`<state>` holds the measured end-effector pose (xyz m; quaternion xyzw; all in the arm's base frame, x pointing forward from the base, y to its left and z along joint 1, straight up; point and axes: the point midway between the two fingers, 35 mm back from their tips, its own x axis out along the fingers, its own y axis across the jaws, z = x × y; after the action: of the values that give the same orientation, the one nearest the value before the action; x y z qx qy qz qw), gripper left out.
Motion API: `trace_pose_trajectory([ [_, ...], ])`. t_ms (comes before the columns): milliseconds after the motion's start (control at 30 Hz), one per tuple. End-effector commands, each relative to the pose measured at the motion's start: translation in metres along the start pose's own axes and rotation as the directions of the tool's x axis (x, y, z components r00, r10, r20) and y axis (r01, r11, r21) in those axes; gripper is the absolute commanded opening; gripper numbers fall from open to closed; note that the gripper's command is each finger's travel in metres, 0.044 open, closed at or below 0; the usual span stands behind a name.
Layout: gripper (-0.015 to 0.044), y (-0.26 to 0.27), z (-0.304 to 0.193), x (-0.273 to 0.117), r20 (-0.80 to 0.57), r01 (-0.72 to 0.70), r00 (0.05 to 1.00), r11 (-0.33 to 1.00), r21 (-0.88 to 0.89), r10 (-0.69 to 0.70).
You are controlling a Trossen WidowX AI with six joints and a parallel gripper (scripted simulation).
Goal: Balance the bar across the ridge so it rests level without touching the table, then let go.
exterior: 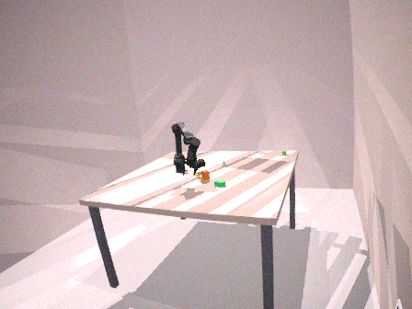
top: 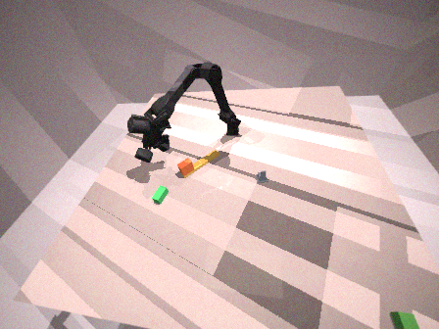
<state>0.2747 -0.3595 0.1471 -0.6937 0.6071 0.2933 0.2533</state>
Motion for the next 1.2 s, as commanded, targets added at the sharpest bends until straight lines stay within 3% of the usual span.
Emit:
trace_pose_trajectory([
  [0, 0.0315, -0.01, 0.016, -0.018, 0.083, 0.046, 0.996, 0.995, -0.086, -0.039],
  [433, 0.0315, -0.022, 0.08, -0.083, 0.39, 0.223, 0.917, 0.921, -0.319, -0.087],
  [867, 0.0315, -0.008, 0.136, -0.165, 0.661, 0.426, 0.749, 0.791, -0.438, -0.038],
  [1167, 0.0315, -0.006, 0.146, -0.169, 0.687, 0.449, 0.726, 0.775, -0.444, -0.027],
])
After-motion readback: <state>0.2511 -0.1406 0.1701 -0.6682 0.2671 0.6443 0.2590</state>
